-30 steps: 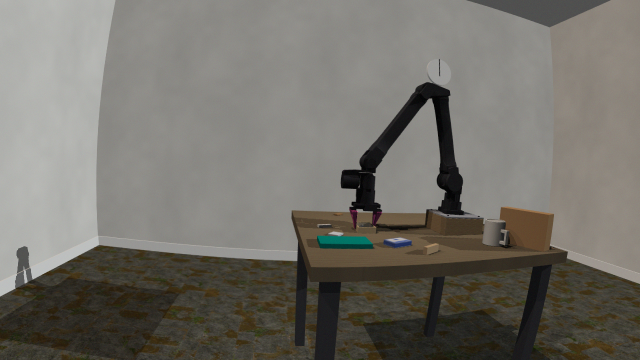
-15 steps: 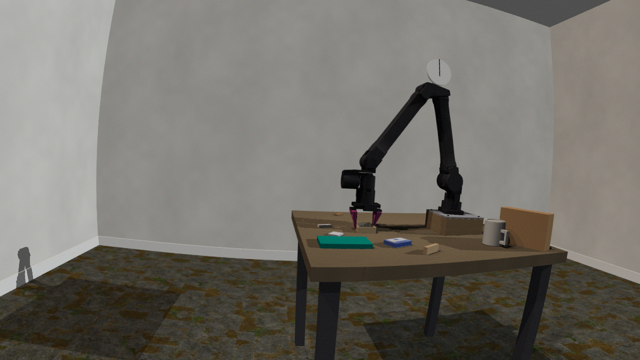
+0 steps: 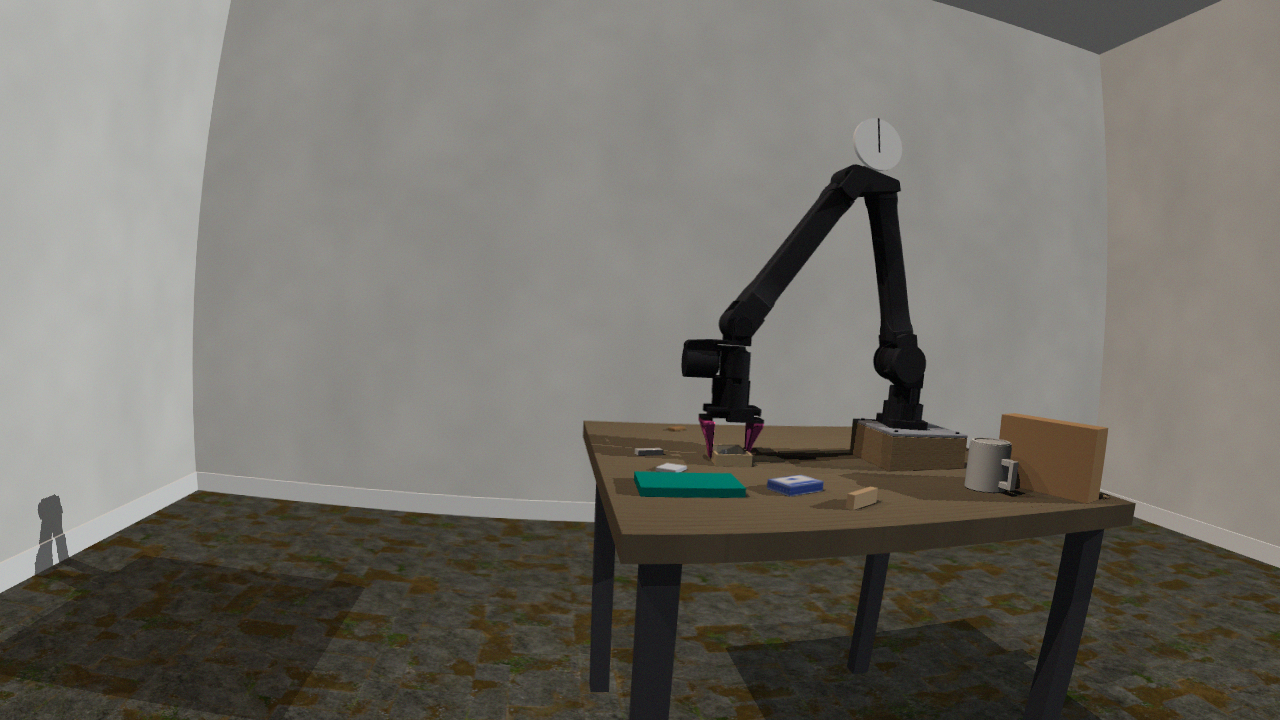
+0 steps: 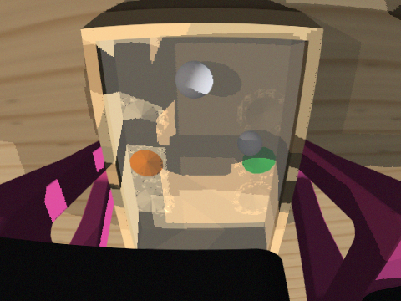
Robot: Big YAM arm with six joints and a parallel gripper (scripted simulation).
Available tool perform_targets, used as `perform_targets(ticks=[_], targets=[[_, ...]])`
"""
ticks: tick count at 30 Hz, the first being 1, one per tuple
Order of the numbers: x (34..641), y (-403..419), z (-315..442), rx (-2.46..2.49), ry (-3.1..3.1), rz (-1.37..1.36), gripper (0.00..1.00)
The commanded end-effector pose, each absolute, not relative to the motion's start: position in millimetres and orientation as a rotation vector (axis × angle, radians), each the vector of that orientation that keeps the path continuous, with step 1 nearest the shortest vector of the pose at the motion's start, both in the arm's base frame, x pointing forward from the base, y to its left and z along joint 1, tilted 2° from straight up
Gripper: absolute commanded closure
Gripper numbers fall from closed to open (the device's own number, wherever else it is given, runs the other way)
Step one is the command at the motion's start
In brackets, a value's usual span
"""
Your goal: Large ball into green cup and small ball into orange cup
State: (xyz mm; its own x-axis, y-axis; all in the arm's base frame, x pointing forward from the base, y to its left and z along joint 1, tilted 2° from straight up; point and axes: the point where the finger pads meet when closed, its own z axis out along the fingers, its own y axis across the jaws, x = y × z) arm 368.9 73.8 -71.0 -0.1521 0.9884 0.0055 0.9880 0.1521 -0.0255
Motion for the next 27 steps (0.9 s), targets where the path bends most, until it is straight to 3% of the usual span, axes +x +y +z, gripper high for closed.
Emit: perform_targets(ticks=[1, 27], targets=[[371, 75, -74, -2.012, -2.389, 0.025, 0.31], [394, 79, -27, -2.036, -2.414, -0.045, 0.31]])
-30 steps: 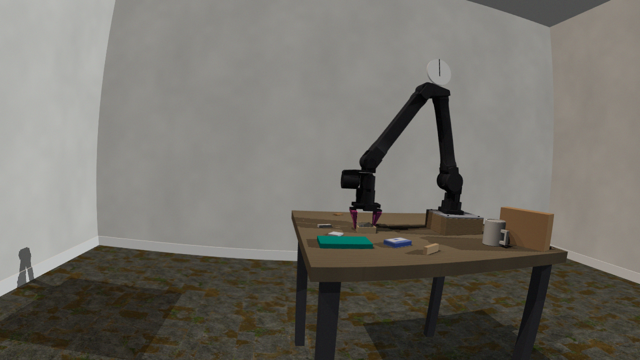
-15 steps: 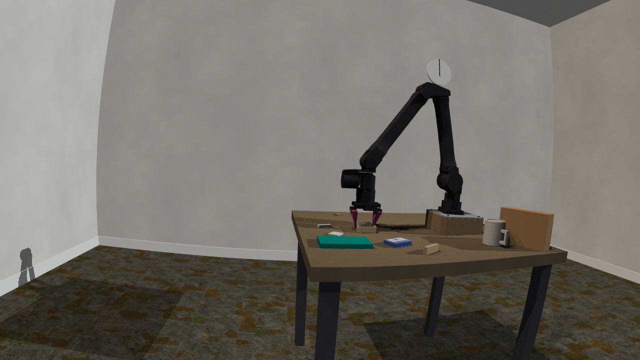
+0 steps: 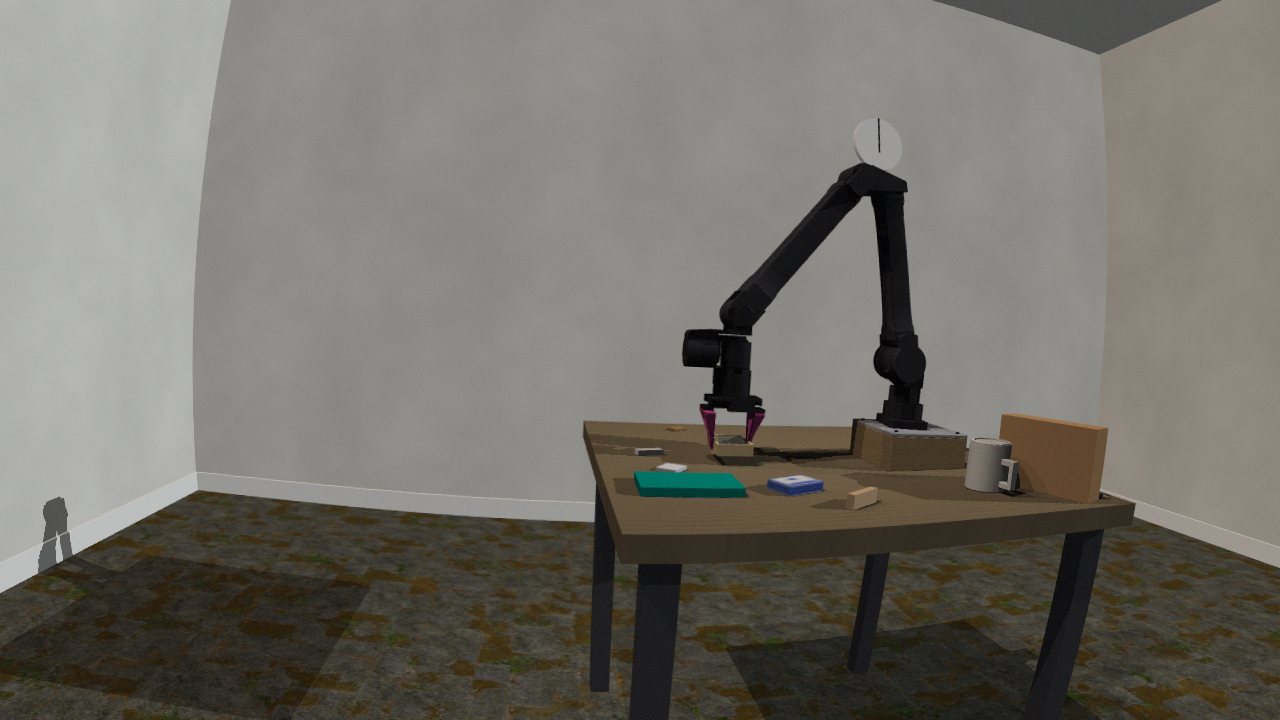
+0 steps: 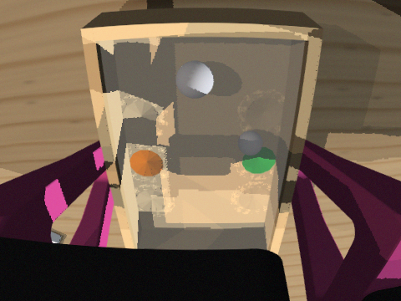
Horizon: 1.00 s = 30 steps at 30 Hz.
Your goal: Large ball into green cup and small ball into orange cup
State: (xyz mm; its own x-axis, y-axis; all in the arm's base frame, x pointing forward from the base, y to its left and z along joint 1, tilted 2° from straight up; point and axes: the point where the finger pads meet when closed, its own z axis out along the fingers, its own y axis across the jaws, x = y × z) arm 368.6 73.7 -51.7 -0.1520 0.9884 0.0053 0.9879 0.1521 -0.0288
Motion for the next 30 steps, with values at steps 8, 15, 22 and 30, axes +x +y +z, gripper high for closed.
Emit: perform_targets(ticks=[8, 15, 22, 30], targets=[[391, 78, -13, -2.035, -2.411, -0.038, 0.31], [395, 79, 3, -2.04, -2.414, -0.049, 0.31], [393, 78, 6, -2.032, -2.404, -0.023, 0.31], [394, 78, 19, -2.041, -2.412, -0.047, 0.31]])
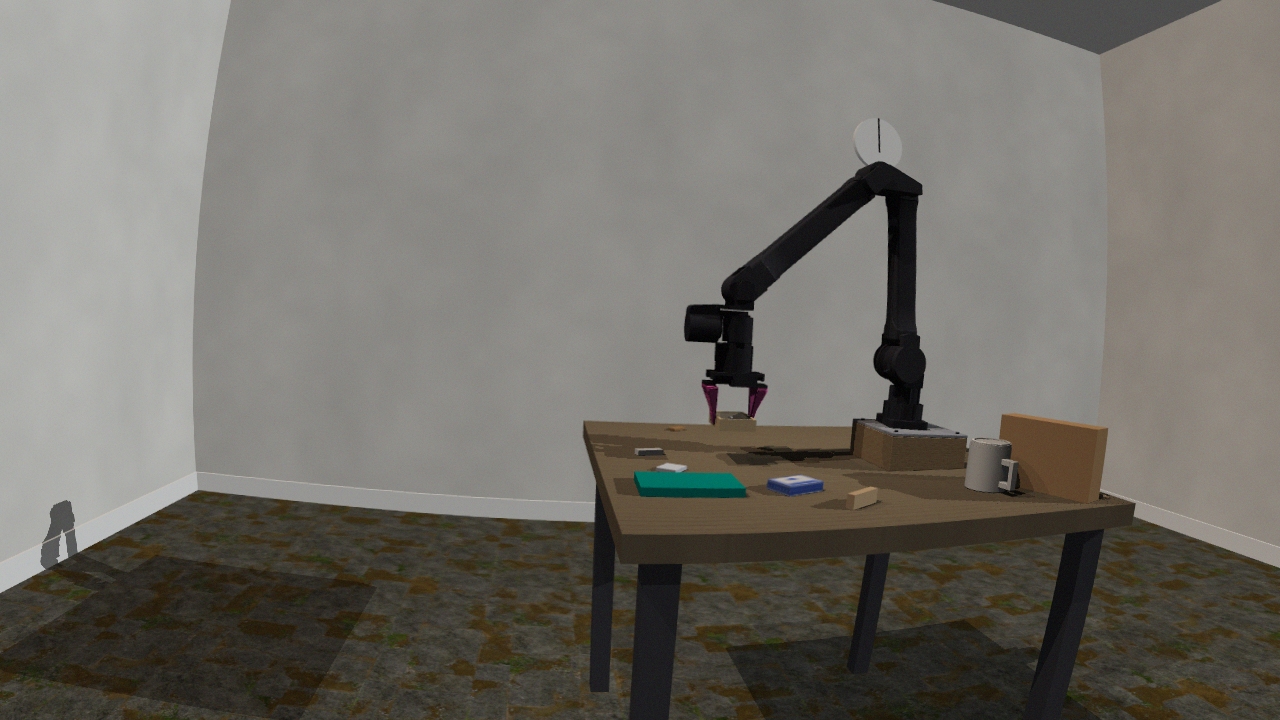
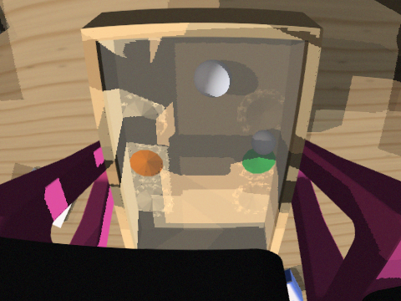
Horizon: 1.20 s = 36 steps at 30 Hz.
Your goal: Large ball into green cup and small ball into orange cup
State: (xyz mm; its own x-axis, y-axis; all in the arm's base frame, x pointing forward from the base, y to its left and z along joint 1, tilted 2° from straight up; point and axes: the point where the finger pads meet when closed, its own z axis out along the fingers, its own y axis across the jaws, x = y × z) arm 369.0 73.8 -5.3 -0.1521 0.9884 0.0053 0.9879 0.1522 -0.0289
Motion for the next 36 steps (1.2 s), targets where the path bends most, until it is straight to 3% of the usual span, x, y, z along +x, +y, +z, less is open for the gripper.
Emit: perform_targets(ticks=[1, 36], targets=[[393, 78, 16, -2.037, -2.408, -0.035, 0.31], [379, 77, 7, -2.003, -2.383, -0.056, 0.31]])
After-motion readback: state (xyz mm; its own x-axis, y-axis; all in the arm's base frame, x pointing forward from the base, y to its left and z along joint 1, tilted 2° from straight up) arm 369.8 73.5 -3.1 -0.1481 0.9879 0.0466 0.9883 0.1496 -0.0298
